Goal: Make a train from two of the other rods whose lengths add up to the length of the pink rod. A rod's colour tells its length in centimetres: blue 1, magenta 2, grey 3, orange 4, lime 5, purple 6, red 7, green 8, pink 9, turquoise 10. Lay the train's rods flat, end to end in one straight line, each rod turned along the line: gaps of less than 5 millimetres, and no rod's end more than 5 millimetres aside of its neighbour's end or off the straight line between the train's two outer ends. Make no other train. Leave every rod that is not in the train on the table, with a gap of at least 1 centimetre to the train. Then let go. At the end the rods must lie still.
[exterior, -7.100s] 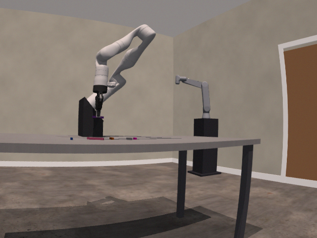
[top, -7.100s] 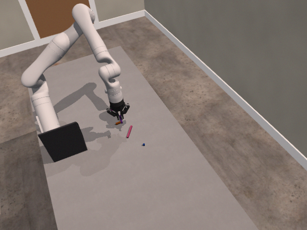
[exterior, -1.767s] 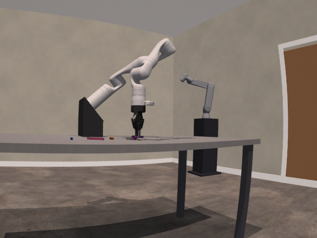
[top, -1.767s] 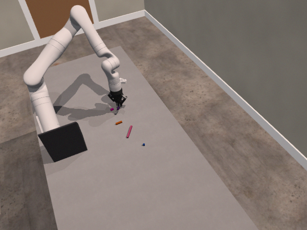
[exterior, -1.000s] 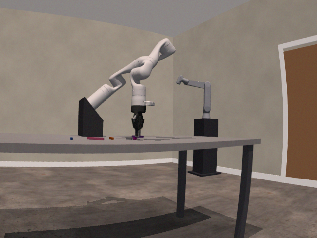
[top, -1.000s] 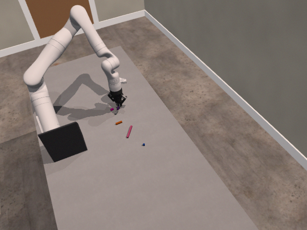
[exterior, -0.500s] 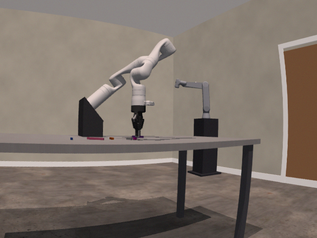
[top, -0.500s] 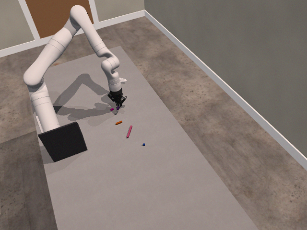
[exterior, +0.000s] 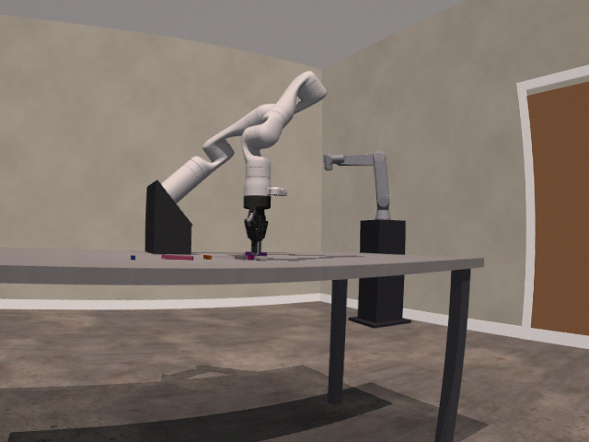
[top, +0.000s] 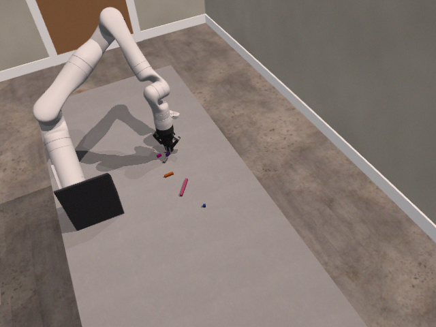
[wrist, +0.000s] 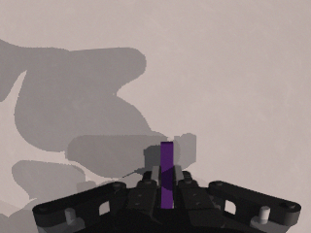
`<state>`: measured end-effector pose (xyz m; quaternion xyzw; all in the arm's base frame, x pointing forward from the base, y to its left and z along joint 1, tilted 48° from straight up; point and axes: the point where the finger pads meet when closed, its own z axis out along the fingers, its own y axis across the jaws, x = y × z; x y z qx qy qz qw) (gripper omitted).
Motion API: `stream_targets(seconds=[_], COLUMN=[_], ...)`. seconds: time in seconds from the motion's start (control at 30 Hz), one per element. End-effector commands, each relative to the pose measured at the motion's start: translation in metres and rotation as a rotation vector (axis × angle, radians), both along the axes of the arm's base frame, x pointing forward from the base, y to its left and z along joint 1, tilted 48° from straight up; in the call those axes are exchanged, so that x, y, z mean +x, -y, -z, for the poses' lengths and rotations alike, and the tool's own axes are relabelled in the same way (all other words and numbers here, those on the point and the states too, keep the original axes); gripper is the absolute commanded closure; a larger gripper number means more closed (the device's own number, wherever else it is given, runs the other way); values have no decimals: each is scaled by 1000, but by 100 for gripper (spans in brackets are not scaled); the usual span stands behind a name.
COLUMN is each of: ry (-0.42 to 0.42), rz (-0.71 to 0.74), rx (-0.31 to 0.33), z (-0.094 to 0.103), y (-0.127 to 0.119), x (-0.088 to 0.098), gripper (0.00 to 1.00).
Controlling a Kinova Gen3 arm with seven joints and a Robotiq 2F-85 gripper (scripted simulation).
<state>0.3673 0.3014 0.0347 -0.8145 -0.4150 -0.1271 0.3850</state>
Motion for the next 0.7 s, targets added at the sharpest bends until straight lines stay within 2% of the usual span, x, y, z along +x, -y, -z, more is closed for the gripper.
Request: stream_targets(seconds=[0.0, 0.67], ry=[6, 6], rz=[-2, -3], rx=[-1, -2], z=[1, 8], y=[-2, -9], x=[0, -1], gripper=[95, 95])
